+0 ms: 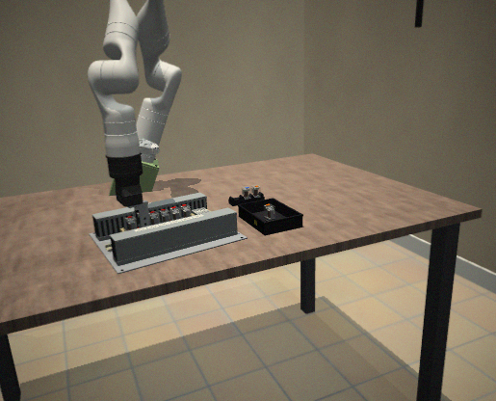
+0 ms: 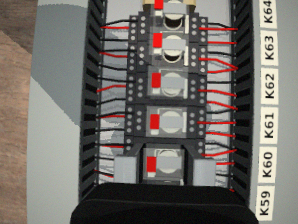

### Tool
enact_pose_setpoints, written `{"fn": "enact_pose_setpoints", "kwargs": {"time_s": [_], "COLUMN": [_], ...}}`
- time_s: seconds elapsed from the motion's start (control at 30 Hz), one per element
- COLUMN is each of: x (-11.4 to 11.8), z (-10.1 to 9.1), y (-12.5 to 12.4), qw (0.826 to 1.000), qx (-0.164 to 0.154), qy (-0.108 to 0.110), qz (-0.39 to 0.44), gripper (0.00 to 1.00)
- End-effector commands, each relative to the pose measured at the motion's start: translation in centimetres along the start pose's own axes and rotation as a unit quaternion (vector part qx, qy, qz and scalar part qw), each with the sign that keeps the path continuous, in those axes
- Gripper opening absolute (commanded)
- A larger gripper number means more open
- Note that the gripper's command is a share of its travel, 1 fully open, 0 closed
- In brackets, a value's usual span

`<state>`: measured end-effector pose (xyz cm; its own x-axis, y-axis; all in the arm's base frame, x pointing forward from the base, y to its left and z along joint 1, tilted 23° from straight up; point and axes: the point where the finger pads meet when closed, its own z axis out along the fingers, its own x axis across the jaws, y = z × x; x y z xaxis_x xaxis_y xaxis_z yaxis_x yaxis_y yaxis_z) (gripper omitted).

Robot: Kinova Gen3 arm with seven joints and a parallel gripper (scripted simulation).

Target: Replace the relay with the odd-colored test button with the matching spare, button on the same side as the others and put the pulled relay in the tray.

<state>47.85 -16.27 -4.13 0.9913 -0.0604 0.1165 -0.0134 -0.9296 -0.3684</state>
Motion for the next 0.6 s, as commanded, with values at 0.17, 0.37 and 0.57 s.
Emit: {"fn": "enact_pose_setpoints", "kwargs": {"time_s": [0.17, 0.37, 0.57], "x": [0.07, 0.13, 0.19], "z": [-0.08, 0.03, 0.13], "y": [0.06, 0.06, 0.06], "qw": [1.000, 1.000, 1.000], "qx": [-0.001, 0.000, 0.000], "qy": [0.001, 0.002, 0.003], "qz": [0.000, 0.001, 0.002], "gripper": [0.00, 0.00, 0.00]}}
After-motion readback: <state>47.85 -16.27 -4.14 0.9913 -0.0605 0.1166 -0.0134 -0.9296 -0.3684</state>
